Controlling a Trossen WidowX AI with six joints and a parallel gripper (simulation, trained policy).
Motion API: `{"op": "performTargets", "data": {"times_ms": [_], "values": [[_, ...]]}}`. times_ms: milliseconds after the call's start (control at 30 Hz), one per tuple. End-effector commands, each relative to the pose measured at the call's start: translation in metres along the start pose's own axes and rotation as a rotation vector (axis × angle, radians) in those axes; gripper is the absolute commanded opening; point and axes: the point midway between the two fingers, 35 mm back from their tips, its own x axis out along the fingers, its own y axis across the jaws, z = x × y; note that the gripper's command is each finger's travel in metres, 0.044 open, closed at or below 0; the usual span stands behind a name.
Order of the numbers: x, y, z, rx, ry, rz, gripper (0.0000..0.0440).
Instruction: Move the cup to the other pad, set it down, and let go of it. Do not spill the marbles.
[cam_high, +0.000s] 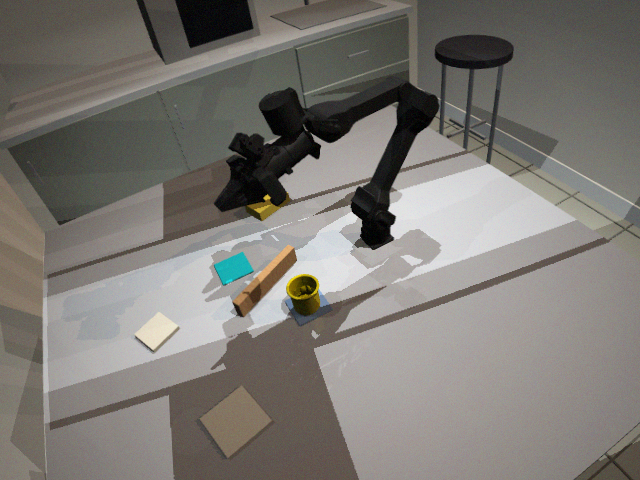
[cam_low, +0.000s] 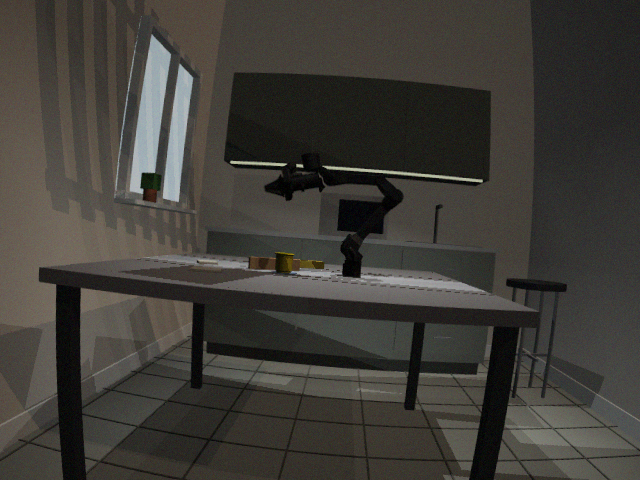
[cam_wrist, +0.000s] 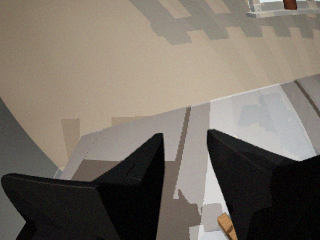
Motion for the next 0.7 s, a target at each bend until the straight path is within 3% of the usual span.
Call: {"op": "performTargets", "data": {"times_ms": [0, 667], "values": [[0.002, 0.005, -0.001, 0.039, 0.038, 0.008, 0.0131], [0.000, 0.034, -0.011, 0.341, 0.293, -0.013, 0.0153]]}}
